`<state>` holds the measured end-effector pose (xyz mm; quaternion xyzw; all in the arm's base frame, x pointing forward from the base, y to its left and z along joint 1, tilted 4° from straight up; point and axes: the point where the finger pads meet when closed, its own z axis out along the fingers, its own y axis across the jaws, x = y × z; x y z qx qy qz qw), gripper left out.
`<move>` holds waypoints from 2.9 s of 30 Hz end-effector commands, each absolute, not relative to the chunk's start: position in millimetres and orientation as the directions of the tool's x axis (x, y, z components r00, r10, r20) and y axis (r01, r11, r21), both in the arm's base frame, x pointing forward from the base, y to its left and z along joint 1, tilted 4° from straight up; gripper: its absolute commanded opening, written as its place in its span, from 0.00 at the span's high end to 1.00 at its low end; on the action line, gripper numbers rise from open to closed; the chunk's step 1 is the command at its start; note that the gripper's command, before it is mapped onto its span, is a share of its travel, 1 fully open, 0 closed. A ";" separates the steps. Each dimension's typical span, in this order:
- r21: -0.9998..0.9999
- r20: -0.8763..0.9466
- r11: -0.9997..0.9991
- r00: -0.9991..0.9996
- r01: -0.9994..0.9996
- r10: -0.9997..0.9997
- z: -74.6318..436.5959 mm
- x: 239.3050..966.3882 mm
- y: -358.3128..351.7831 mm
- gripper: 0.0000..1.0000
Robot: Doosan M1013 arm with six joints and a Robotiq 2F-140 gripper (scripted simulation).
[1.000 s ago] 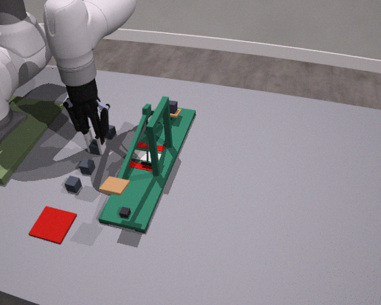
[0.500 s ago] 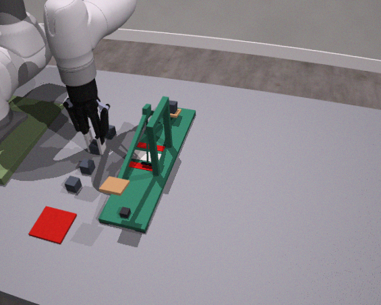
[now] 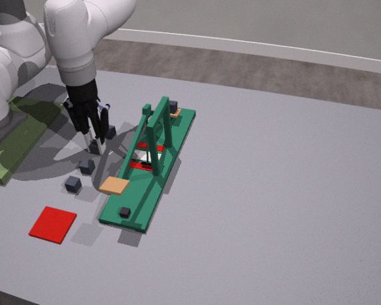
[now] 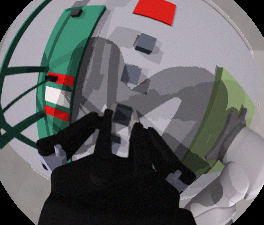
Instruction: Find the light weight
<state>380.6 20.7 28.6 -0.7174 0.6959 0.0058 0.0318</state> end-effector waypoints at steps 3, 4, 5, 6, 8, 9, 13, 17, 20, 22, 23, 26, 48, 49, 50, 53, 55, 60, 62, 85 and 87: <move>-0.038 -0.053 -0.029 0.031 -0.999 -0.998 28.4 380.6 20.7 0.76; -0.038 -0.053 -0.029 0.031 -0.999 -0.998 28.2 380.6 20.7 0.76; -0.038 -0.053 -0.029 0.031 -0.999 -0.998 28.0 380.6 20.7 0.76; -0.038 -0.053 -0.029 0.031 -0.999 -0.998 27.8 380.6 20.7 0.76; -0.038 -0.053 -0.029 0.031 -0.999 -0.998 27.3 380.6 20.8 0.76; -0.038 -0.053 -0.029 0.031 -0.999 -0.998 27.0 380.6 20.8 0.76; -0.038 -0.053 -0.029 0.031 -0.999 -0.998 25.8 380.7 20.8 0.76; -0.038 -0.053 -0.029 0.031 -0.999 -0.998 25.1 380.7 20.9 0.76; -0.038 -0.053 -0.029 0.031 -0.999 -0.998 24.9 380.7 20.9 0.76; -0.038 -0.053 -0.029 0.031 -0.999 -0.998 24.7 380.7 20.9 0.76; -0.038 -0.053 -0.029 0.031 -0.999 -0.998 24.7 380.7 20.9 0.76; -0.038 -0.053 -0.029 0.031 -0.999 -0.998 24.7 380.7 20.9 0.76; -0.038 -0.053 -0.029 0.031 -0.999 -0.998 24.7 380.7 20.9 0.76; -0.038 -0.053 -0.029 0.031 -0.999 -0.998 24.7 380.7 20.9 0.76; -0.038 -0.053 -0.029 0.031 -0.999 -0.998 24.7 380.7 20.9 0.76; -0.038 -0.053 -0.029 0.031 -0.999 -0.998 24.7 380.7 20.9 0.76; -0.038 -0.053 -0.029 0.031 -0.999 -0.998 24.7 380.7 20.9 0.76; -0.038 -0.053 -0.029 0.031 -0.999 -0.998 24.7 380.7 20.9 0.74; -0.038 -0.053 -0.029 0.031 -0.999 -0.998 24.7 380.7 20.9 0.71; -0.038 -0.053 -0.029 0.031 -0.999 -0.998 25.4 380.7 20.9 0.65; -0.038 -0.053 -0.029 0.031 -0.999 -0.998 26.2 380.7 20.8 0.65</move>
